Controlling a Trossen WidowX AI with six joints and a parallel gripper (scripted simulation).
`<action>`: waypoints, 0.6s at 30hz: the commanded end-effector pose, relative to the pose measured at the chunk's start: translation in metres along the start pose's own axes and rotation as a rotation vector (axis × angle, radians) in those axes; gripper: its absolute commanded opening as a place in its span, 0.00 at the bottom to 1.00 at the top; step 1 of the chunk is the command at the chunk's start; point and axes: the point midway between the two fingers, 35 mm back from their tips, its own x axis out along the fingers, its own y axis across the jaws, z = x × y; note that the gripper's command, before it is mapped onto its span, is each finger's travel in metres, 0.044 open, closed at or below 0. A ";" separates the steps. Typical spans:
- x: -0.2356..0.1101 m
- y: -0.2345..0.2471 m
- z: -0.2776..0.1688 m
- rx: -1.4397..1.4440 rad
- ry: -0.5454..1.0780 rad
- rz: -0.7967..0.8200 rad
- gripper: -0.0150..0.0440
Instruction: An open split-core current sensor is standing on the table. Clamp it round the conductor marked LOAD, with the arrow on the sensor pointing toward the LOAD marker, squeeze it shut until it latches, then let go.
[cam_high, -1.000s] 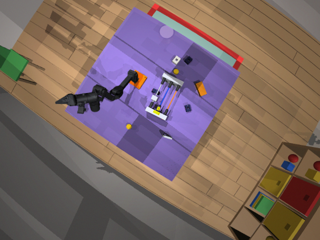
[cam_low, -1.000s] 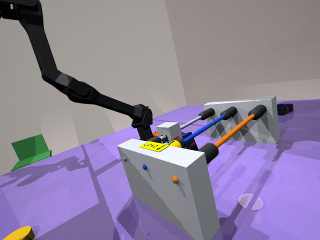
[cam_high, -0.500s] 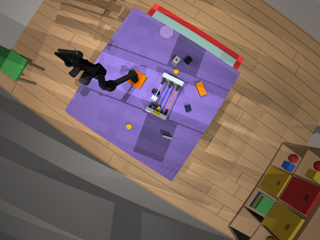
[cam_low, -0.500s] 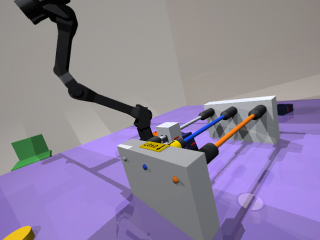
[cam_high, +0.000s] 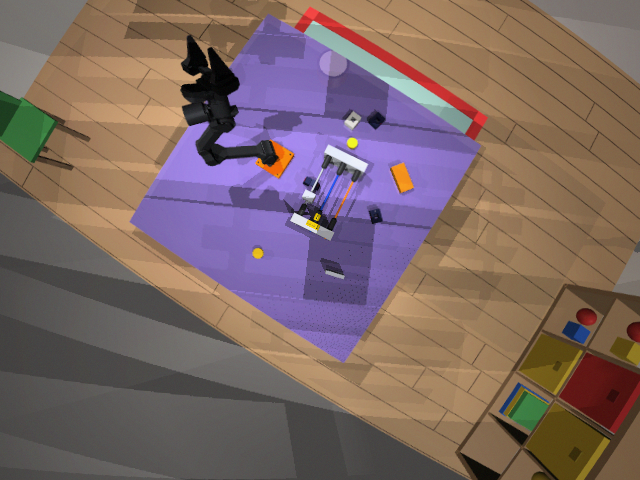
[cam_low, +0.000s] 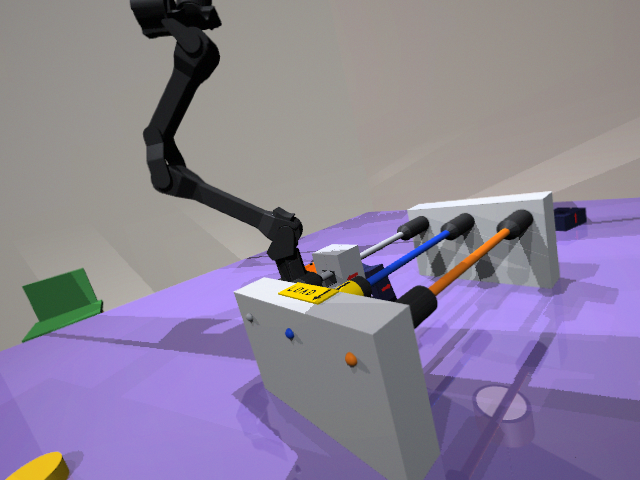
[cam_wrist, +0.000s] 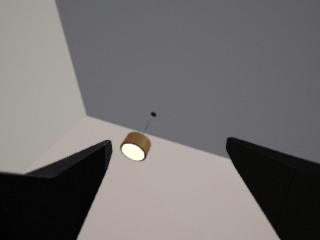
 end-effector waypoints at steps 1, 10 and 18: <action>-0.011 -0.036 -0.049 -0.090 0.124 -0.144 1.00; -0.081 -0.130 -0.129 -0.317 0.400 -0.499 1.00; -0.182 -0.204 -0.157 -0.514 0.633 -0.830 1.00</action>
